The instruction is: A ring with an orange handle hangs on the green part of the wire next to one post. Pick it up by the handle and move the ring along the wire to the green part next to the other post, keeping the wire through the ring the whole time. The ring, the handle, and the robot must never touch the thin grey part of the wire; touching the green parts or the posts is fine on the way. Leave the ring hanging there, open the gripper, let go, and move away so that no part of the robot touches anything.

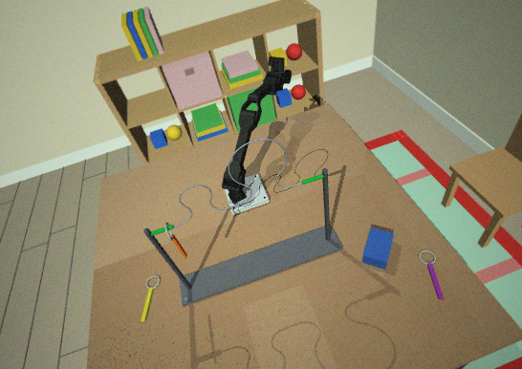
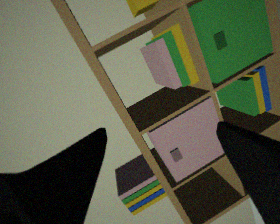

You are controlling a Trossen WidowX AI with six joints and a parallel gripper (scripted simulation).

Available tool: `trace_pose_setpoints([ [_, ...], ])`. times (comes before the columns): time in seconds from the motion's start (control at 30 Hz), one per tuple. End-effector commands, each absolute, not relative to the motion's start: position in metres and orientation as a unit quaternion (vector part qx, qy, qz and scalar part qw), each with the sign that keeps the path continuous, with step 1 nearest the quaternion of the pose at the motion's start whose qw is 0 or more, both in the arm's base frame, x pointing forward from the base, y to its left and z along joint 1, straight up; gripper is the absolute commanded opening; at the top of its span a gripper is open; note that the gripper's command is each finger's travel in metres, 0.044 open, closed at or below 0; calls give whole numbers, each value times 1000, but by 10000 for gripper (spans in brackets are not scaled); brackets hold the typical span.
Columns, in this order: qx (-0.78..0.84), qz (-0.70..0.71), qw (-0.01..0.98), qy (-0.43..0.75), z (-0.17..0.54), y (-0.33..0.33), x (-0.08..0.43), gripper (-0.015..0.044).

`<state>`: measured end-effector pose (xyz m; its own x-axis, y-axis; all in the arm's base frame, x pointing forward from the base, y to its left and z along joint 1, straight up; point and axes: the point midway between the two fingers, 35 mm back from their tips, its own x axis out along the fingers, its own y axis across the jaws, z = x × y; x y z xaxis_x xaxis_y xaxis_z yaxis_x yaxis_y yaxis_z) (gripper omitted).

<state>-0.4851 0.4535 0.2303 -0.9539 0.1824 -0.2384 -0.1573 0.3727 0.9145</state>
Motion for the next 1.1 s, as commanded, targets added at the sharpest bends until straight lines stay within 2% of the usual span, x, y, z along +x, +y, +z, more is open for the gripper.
trace_pose_setpoints([
  [0.0, 8, 561, 152, 814, 231, 454, -485, 374],
  [0.27, 47, 610, 171, 772, 250, 490, -441, 164],
  [1.07, 168, 767, 301, 541, 329, 584, -233, 160],
])
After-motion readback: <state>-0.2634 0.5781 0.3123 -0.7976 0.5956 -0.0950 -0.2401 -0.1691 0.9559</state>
